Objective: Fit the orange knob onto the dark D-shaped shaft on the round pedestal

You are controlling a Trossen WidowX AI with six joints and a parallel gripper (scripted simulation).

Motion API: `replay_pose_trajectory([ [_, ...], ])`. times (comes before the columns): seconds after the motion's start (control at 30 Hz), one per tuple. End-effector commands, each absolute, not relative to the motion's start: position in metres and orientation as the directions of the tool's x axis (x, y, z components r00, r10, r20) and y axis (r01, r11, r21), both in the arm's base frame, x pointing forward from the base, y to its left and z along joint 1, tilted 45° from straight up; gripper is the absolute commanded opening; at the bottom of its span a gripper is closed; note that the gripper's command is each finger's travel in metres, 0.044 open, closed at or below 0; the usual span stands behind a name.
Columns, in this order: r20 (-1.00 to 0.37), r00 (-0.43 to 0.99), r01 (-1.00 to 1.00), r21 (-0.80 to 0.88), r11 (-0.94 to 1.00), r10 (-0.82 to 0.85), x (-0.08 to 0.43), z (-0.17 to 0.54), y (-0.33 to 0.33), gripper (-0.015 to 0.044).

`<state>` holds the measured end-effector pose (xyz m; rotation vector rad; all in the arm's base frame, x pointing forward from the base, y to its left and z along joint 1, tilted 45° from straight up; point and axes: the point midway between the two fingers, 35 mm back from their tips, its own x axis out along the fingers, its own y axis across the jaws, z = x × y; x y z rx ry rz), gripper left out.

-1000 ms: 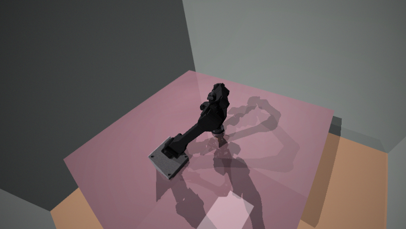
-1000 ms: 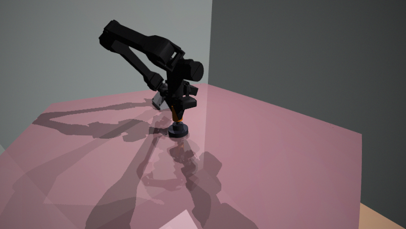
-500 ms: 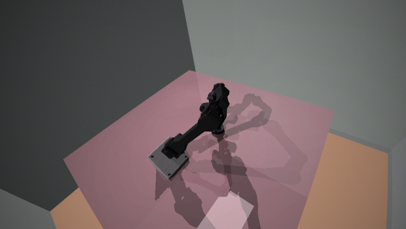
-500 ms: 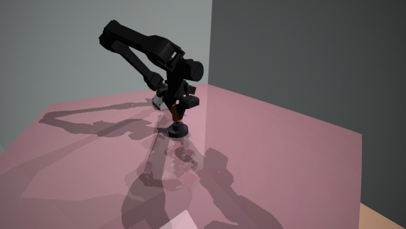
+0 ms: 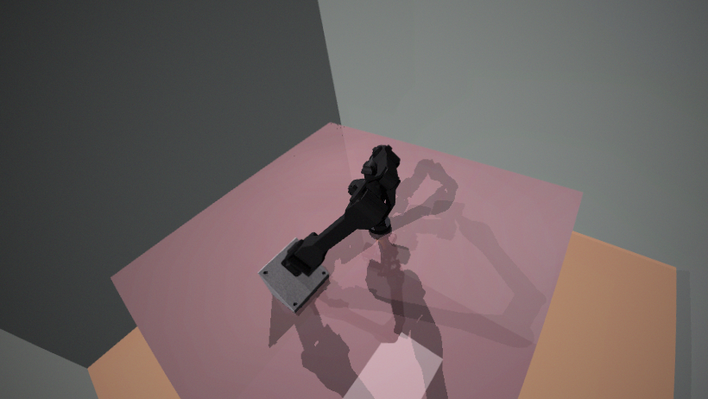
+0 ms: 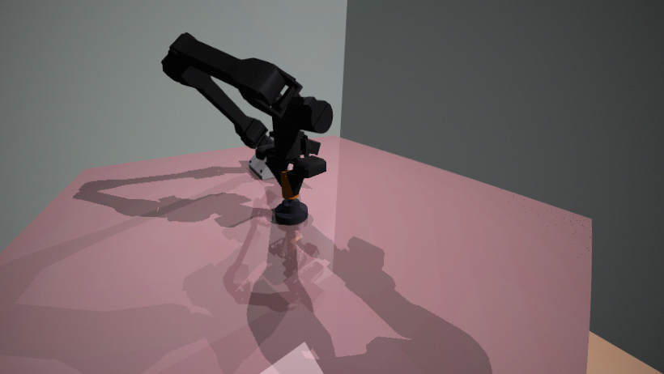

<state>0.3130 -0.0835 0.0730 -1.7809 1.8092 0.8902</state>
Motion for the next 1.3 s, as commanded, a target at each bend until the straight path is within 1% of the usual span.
replay_pose_trajectory([
  [0.0,-0.708,-0.065,-0.99,0.135,-0.044,-0.703,0.3131,0.0748,-0.0819,0.0],
  [0.2,-0.708,-0.065,-0.986,0.153,-0.062,-0.703,0.3137,0.0771,-0.0811,0.0],
  [0.4,-0.708,-0.065,-0.942,0.276,-0.191,-0.703,0.3144,0.0763,-0.0818,0.0],
  [1.27,-0.708,-0.065,-0.939,0.282,-0.197,-0.703,0.3138,0.0772,-0.0813,0.0],
])
